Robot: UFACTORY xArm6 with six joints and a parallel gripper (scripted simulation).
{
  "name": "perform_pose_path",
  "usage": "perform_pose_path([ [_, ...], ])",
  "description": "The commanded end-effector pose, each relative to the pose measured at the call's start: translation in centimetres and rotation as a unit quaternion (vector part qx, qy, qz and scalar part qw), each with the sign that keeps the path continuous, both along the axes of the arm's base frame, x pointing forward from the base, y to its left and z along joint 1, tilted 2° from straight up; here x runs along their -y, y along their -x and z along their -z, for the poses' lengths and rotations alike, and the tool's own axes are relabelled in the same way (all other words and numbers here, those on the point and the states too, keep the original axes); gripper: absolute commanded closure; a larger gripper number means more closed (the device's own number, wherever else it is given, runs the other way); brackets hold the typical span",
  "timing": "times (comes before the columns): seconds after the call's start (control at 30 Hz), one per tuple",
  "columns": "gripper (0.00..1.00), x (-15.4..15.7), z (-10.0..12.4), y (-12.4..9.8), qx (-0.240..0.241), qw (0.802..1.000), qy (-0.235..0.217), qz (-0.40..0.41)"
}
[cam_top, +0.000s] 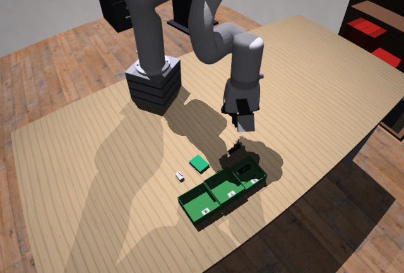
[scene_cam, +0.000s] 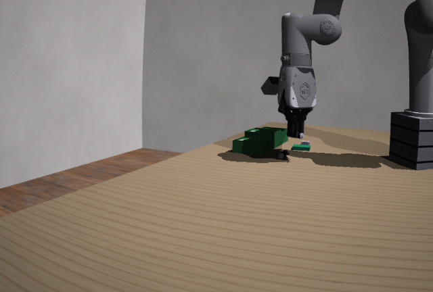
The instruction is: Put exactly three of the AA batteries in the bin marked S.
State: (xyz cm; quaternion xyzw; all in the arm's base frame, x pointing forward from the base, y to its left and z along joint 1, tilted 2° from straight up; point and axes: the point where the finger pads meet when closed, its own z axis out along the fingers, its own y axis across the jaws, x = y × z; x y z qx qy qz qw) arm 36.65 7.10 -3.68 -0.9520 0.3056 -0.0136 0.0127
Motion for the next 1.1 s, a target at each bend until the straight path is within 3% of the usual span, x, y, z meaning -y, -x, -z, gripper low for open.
perform_pose_path([
  [0.0, 1.00, 0.0, -0.1, -0.2, 0.002, 1.000, 0.000, 0.000],
  [0.23, 1.00, 0.0, -0.8, -0.1, 0.002, 1.000, 0.000, 0.000],
  [0.73, 1.00, 4.3, -0.9, -5.8, 0.002, 1.000, 0.000, 0.000],
  [0.87, 1.00, 5.8, -1.0, -7.7, 0.001, 0.996, -0.003, 0.094],
  [1.03, 1.00, 6.9, -1.0, -9.1, 0.001, 0.990, -0.006, 0.140],
  [1.07, 1.00, 7.2, -1.0, -9.6, 0.000, 0.982, -0.007, 0.187],
])
